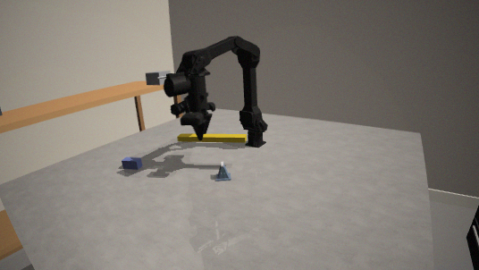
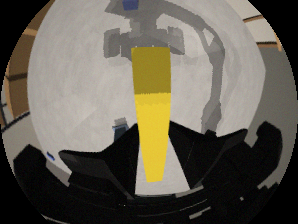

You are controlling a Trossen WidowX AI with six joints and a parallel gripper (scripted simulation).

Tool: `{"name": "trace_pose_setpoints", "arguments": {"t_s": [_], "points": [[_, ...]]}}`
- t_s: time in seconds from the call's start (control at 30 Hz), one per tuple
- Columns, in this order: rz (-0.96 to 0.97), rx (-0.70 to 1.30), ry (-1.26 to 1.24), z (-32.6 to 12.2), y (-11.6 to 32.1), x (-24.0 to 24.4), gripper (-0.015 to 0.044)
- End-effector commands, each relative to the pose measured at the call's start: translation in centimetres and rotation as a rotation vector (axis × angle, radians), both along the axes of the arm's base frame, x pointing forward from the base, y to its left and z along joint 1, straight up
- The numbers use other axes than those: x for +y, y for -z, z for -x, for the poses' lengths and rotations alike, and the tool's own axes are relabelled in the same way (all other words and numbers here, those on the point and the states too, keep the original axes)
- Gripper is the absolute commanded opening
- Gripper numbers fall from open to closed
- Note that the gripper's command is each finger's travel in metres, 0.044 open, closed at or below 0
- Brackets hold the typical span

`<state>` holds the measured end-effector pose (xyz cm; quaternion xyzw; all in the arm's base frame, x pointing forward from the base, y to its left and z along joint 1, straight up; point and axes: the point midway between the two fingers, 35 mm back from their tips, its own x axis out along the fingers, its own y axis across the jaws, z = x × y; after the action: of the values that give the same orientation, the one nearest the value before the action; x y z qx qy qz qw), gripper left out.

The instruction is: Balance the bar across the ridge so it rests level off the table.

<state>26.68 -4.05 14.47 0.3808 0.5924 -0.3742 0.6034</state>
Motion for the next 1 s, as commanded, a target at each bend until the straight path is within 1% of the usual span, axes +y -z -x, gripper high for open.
{"name": "trace_pose_setpoints", "arguments": {"t_s": [0.0, 0.67, 0.97], "points": [[0.003, -0.005, -0.032, -0.9, -0.2, 1.0, 0.0000], [0.002, -0.008, -0.219, -4.6, -0.3, 7.3, 0.0000], [0.002, -0.008, -0.225, -4.9, 0.4, 7.7, 0.0000]]}}
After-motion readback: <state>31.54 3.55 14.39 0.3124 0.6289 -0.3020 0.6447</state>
